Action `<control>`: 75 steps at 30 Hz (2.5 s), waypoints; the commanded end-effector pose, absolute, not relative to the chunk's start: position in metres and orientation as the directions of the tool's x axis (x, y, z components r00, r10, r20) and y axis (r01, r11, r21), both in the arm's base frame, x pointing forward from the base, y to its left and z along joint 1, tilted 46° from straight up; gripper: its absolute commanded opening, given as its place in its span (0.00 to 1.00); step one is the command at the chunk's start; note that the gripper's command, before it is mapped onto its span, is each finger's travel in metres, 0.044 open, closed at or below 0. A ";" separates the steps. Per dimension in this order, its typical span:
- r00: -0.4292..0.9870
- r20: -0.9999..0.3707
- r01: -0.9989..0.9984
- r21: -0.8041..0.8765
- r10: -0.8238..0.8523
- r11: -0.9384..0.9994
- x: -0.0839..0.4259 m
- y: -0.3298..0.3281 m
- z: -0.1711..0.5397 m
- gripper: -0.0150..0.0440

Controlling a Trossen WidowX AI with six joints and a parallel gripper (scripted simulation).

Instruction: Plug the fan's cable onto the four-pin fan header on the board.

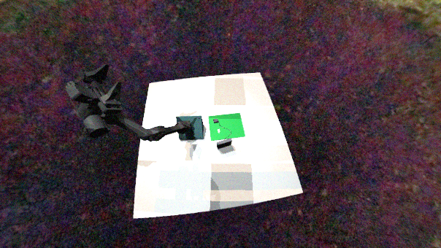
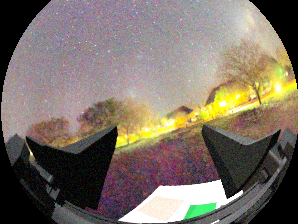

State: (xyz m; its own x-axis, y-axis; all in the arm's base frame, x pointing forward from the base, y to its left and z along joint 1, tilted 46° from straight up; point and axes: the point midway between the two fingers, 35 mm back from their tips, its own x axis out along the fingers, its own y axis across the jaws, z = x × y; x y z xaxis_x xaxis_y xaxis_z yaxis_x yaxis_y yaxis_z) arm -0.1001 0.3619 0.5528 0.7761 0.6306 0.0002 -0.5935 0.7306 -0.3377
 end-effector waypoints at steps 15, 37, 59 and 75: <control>0.805 0.134 -0.494 -0.387 0.577 0.779 -0.065 0.431 0.523 0.61; 0.881 0.013 -0.335 -0.688 0.472 0.644 0.113 0.538 0.360 0.61; 0.815 -0.578 -0.480 -0.707 -0.034 0.519 0.338 0.409 0.083 0.61; 0.238 -0.802 -0.393 -0.595 -0.548 0.701 0.345 0.188 -0.054 0.61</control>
State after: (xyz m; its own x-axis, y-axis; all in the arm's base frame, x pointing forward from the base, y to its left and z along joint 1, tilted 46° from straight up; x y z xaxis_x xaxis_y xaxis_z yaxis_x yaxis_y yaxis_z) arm 0.3575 0.2246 -0.0380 0.3735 -0.4769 -0.7956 -0.4295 0.6713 -0.6041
